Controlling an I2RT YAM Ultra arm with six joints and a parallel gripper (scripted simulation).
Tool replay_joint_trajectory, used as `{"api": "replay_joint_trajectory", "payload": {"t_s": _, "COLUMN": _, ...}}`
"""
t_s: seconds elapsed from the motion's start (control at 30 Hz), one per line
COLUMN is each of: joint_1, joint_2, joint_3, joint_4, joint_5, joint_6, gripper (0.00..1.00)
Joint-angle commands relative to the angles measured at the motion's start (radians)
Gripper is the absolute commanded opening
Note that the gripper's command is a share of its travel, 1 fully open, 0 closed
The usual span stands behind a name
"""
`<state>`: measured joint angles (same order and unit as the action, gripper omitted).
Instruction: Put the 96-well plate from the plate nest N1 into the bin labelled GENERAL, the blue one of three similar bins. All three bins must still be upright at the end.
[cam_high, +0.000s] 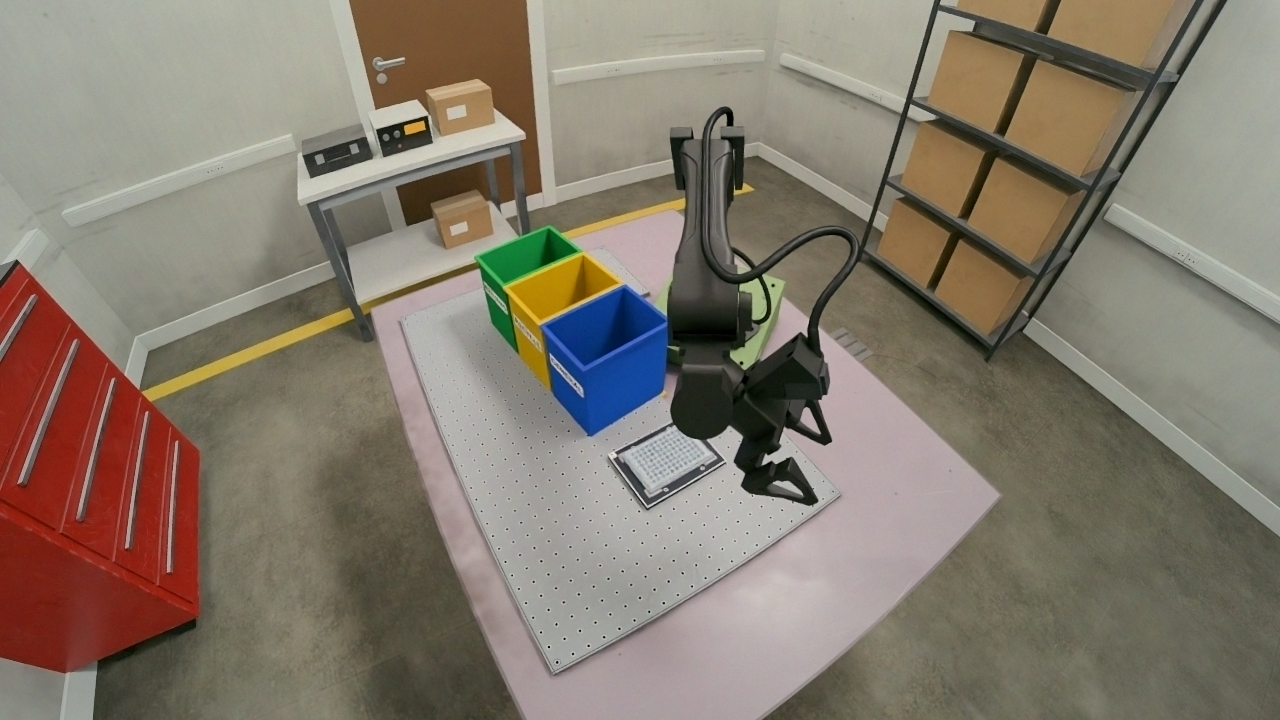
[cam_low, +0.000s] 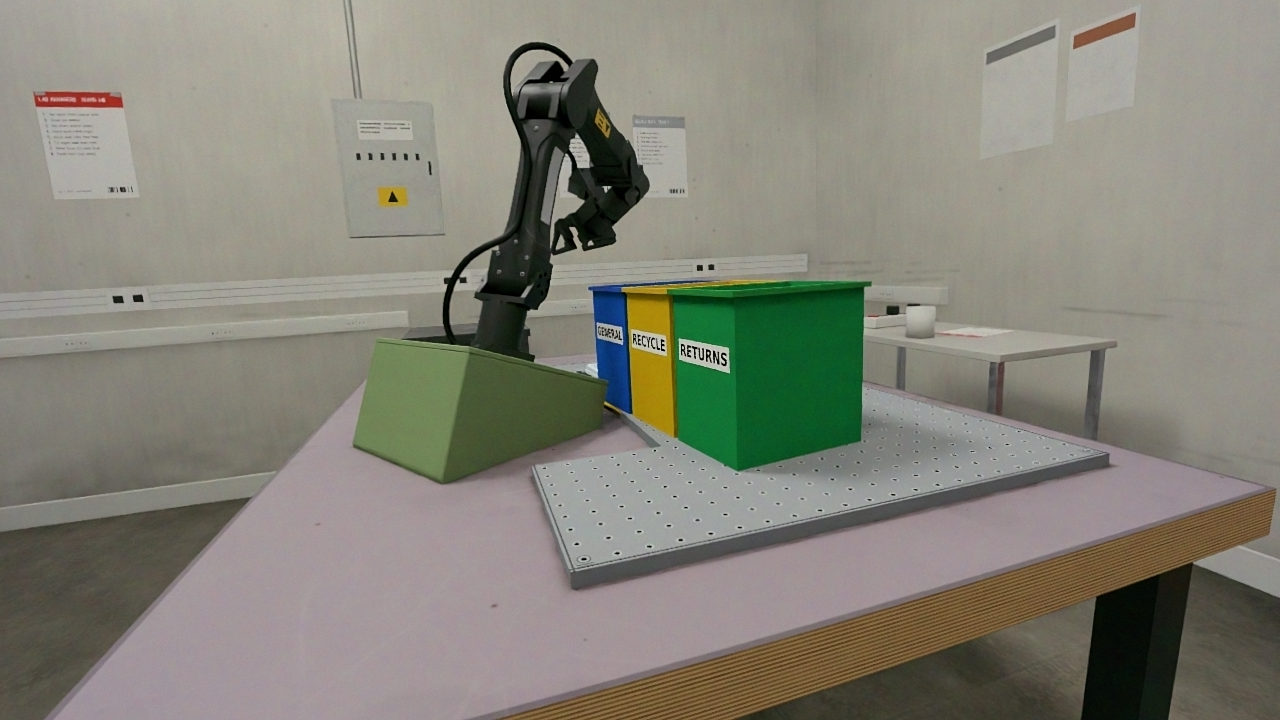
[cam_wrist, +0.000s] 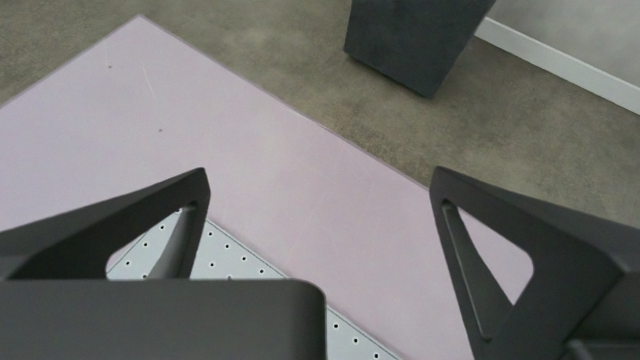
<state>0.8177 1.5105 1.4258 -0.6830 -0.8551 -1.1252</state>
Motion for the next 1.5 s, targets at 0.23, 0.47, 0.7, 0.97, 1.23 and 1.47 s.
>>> {"api": "replay_joint_trajectory", "payload": {"t_s": 0.23, "joint_1": 0.007, "joint_2": -0.027, "joint_3": 0.021, "joint_4": 0.005, "joint_5": -0.018, "joint_6": 0.001, "gripper": 1.00}}
{"api": "replay_joint_trajectory", "payload": {"t_s": 0.47, "joint_1": 0.007, "joint_2": -0.027, "joint_3": 0.021, "joint_4": 0.005, "joint_5": -0.018, "joint_6": 0.001, "gripper": 1.00}}
{"api": "replay_joint_trajectory", "payload": {"t_s": 0.7, "joint_1": -0.023, "joint_2": -0.053, "joint_3": -0.014, "joint_4": -0.052, "joint_5": 0.060, "joint_6": 0.127, "gripper": 1.00}}
{"api": "replay_joint_trajectory", "payload": {"t_s": 0.97, "joint_1": -0.023, "joint_2": -0.083, "joint_3": 0.009, "joint_4": -0.119, "joint_5": 0.152, "joint_6": 0.322, "gripper": 1.00}}
{"api": "replay_joint_trajectory", "payload": {"t_s": 1.23, "joint_1": -0.044, "joint_2": -0.107, "joint_3": 0.016, "joint_4": -0.185, "joint_5": 0.230, "joint_6": 0.476, "gripper": 1.00}}
{"api": "replay_joint_trajectory", "payload": {"t_s": 1.47, "joint_1": -0.044, "joint_2": -0.132, "joint_3": 0.015, "joint_4": -0.253, "joint_5": 0.320, "joint_6": 0.656, "gripper": 1.00}}
